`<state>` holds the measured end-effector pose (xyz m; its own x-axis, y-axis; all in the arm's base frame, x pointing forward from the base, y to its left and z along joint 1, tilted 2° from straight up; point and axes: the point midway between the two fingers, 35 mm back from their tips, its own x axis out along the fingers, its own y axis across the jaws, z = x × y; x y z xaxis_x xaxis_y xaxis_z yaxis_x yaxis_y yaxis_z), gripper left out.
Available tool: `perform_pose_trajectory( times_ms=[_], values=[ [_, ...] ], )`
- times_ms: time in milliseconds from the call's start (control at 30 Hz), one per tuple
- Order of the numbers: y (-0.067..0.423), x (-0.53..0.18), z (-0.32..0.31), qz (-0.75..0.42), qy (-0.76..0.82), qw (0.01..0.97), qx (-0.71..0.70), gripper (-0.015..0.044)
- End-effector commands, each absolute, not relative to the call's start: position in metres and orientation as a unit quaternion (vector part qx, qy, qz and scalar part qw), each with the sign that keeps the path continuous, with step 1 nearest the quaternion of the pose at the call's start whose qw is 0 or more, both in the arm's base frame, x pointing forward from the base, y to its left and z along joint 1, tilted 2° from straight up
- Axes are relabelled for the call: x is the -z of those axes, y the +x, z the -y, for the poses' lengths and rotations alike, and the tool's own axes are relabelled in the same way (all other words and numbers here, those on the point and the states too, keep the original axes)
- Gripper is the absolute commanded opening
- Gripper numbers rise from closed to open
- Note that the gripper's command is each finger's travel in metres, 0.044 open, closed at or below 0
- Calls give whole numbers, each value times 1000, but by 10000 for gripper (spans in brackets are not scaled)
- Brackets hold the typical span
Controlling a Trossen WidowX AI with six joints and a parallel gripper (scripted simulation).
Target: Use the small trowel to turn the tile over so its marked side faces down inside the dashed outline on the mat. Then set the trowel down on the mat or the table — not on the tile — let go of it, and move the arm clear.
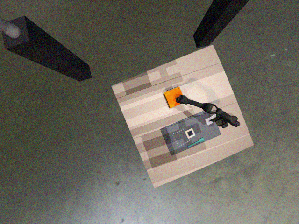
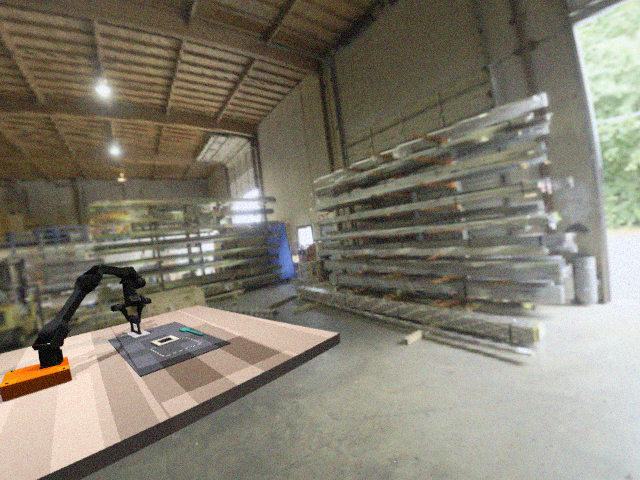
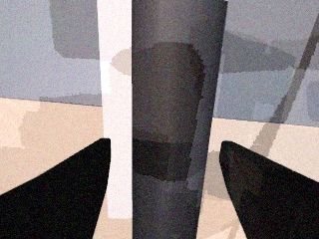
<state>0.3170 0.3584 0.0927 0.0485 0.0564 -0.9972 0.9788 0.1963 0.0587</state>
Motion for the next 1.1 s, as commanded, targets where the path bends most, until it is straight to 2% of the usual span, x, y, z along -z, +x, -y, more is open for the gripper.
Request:
perform_pose_trajectory(
  times_ms=[0,467,633,867,900,1067],
  values=[
    [317,-92,-358,-545,475,547,423,270],
    [317,-92,-358,-545,475,547,423,270],
    [316,-136,-357,-544,492,547,404,270],
    [316,-139,-357,-543,493,547,403,270],
    [316,-141,-357,-544,496,547,398,296],
    [315,-147,-357,-550,488,562,379,300]
  ],
)
